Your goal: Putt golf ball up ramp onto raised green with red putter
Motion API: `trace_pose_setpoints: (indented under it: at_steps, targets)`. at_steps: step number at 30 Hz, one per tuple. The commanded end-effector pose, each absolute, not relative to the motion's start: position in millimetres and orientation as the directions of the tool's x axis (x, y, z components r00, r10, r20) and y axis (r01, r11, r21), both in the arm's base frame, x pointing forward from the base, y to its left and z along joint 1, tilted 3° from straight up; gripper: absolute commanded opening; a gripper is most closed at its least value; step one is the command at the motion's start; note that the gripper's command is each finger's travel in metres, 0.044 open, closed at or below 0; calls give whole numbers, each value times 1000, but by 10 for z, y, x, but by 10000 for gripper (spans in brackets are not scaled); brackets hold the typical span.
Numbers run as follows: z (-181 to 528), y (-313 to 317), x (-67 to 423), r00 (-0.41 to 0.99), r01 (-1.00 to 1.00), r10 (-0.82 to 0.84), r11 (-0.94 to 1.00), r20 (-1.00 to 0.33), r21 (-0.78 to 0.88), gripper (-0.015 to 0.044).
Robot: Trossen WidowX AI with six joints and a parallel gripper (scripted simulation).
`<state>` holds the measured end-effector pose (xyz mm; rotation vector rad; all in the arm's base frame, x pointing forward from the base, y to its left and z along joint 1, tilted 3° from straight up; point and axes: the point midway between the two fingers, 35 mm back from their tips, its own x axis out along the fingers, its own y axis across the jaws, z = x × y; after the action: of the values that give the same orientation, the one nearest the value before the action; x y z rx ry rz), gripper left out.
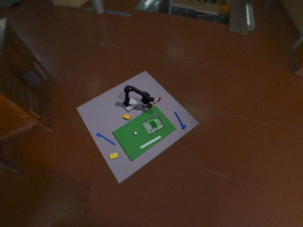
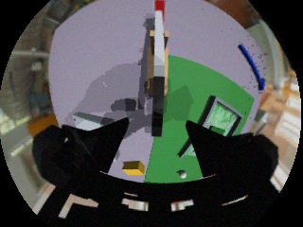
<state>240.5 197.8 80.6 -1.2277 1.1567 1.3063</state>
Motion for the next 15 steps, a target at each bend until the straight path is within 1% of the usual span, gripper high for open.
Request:
trace_pose_setpoints:
  at_steps: [1,15]
  targets:
    - [747,1963,2394,-34,-996,28,-78,-999,32,440]
    - [543,1963,2387,-34,-996,28,-78,-999,32,440]
